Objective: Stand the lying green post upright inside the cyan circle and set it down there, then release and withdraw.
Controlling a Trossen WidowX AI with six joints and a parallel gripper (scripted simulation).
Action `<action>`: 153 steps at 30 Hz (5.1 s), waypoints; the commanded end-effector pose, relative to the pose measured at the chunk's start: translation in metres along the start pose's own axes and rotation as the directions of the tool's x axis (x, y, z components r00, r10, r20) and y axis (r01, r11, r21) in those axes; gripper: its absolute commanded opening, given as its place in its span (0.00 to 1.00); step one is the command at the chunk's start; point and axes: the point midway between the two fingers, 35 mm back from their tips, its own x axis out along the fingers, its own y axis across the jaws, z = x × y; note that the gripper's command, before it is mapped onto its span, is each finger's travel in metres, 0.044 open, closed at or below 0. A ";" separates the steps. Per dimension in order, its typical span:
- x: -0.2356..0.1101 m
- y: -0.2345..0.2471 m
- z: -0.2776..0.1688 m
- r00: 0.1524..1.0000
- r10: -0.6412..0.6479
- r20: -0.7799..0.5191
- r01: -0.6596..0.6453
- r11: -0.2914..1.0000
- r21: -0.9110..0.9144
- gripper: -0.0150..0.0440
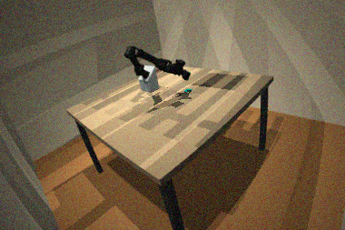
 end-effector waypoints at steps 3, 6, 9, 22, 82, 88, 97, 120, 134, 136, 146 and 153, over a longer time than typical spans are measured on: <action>-0.003 0.001 -0.001 0.999 -0.007 0.047 0.008 1.000 -0.018 0.29; -0.005 0.001 -0.001 0.998 -0.012 0.069 0.014 1.000 -0.026 0.29; -0.007 0.001 0.000 0.996 -0.017 0.090 0.020 0.999 -0.034 0.29; -0.015 0.001 0.000 0.983 -0.041 0.182 0.054 0.996 -0.069 0.29; -0.030 -0.005 -0.026 0.911 -0.104 0.399 0.185 0.968 -0.170 0.29; -0.018 -0.010 -0.048 0.911 -0.104 0.398 0.184 0.968 -0.170 0.29; -0.003 -0.014 -0.077 0.910 -0.105 0.402 0.186 0.968 -0.167 0.29; 0.006 -0.020 -0.092 0.913 -0.101 0.395 0.176 0.971 -0.160 0.47; 0.002 -0.019 -0.083 0.914 -0.101 0.394 0.177 0.971 -0.162 0.93; -0.005 -0.017 -0.071 0.914 -0.101 0.393 0.178 0.970 -0.164 0.93; -0.035 0.001 -0.016 0.908 -0.106 0.405 0.187 0.968 -0.167 0.93; -0.019 -0.002 -0.014 0.955 -0.062 0.289 0.099 0.988 -0.115 0.93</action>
